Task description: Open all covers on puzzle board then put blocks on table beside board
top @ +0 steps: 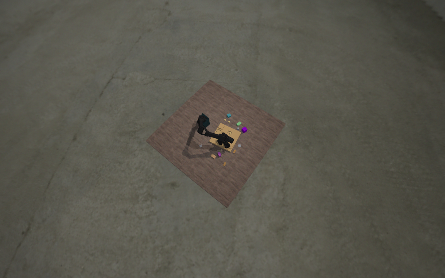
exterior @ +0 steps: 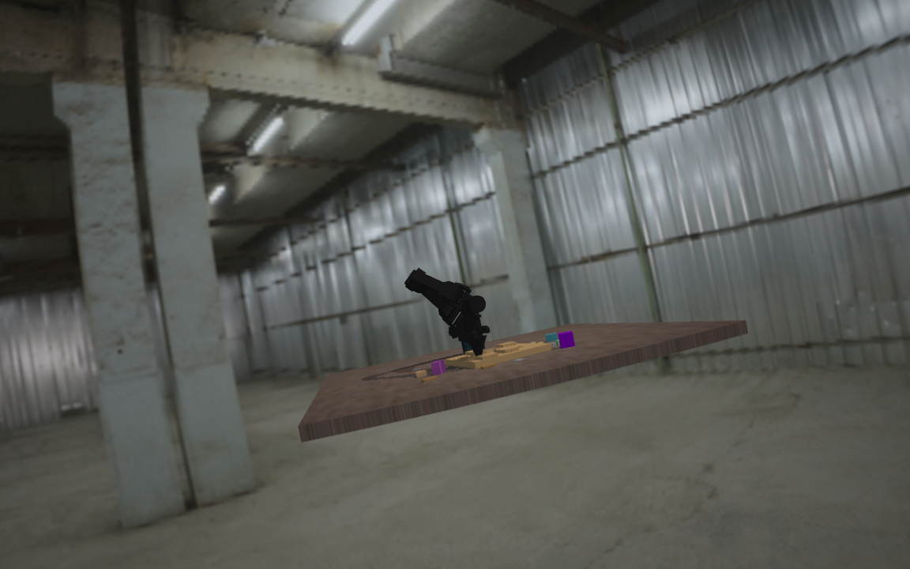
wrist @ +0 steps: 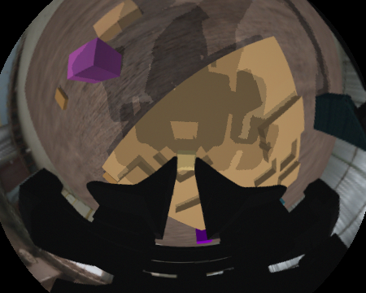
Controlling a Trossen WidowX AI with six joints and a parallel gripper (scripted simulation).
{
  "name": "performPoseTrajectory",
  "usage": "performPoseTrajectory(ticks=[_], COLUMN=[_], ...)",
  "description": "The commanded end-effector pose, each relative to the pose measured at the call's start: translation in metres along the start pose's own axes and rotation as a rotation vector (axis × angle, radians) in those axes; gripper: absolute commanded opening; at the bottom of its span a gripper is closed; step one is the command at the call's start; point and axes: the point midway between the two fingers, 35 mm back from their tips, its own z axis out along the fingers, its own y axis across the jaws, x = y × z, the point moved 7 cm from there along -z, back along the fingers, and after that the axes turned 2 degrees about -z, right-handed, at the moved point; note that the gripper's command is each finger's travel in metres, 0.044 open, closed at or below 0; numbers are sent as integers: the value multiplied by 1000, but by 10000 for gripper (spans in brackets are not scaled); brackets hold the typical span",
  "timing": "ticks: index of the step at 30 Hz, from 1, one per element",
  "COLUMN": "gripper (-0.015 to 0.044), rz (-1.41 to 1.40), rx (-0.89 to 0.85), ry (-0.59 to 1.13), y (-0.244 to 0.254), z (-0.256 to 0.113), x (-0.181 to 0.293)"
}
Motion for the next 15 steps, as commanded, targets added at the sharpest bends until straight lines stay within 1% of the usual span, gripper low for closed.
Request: performPoseTrajectory(ticks=[1, 15], gripper=[80, 80], rz=[4, 3], rx=[-8, -9], ry=[6, 6], y=[2, 1], z=[-9, -27], x=[1, 1])
